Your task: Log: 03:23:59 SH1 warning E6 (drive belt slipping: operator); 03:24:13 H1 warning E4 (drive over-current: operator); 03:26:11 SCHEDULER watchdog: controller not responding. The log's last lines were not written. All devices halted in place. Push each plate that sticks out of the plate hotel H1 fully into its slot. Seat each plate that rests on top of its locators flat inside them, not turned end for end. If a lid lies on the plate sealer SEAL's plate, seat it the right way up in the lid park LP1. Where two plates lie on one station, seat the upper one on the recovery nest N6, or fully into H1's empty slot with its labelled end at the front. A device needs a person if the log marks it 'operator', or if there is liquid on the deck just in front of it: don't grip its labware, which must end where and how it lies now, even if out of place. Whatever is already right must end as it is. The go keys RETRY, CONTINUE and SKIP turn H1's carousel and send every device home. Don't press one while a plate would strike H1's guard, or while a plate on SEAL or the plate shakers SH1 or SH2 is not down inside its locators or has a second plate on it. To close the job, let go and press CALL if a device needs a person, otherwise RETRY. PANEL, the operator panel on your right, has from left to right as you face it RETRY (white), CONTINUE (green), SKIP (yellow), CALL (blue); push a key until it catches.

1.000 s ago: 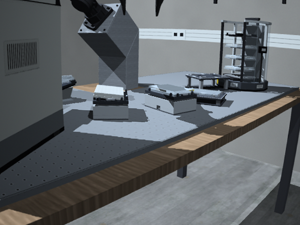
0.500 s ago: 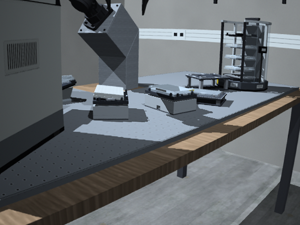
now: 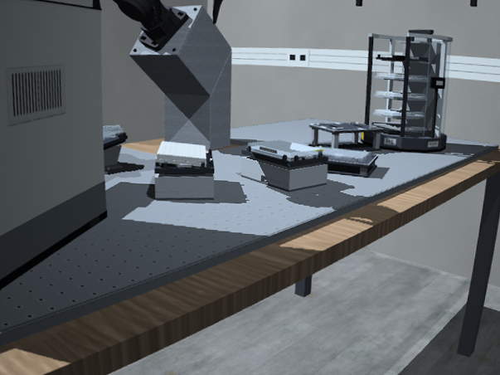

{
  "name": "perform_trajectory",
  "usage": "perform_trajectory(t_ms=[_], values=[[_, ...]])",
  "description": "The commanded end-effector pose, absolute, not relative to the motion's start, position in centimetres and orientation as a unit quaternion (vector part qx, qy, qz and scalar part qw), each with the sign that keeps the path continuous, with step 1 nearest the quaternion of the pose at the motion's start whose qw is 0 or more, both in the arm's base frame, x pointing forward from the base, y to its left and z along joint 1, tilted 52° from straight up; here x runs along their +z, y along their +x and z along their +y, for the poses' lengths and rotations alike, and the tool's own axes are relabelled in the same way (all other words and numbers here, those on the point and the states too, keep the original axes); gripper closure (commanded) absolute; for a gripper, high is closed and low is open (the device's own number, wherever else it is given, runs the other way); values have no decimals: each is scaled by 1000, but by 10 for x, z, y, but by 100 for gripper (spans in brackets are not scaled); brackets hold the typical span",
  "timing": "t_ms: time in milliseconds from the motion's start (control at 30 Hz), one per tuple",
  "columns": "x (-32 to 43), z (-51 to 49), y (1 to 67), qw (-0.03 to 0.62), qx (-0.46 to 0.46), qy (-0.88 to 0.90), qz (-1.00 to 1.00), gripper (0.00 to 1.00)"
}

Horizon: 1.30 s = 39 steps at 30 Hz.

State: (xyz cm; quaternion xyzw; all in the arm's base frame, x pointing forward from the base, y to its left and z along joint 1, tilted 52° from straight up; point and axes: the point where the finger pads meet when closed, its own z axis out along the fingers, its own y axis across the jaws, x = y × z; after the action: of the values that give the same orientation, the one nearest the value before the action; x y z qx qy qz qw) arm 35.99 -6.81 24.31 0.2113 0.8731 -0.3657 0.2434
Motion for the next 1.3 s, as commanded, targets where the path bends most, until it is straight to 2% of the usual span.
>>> perform_trajectory(t_ms=[0,300,333,600,1267], values=[[261,-79,354,249,-364,210,873,0],[266,-92,339,281,-340,290,849,0],[285,-93,345,304,-327,312,839,0],[286,-109,321,323,-305,378,812,0],[301,-144,275,314,-314,365,818,0]])
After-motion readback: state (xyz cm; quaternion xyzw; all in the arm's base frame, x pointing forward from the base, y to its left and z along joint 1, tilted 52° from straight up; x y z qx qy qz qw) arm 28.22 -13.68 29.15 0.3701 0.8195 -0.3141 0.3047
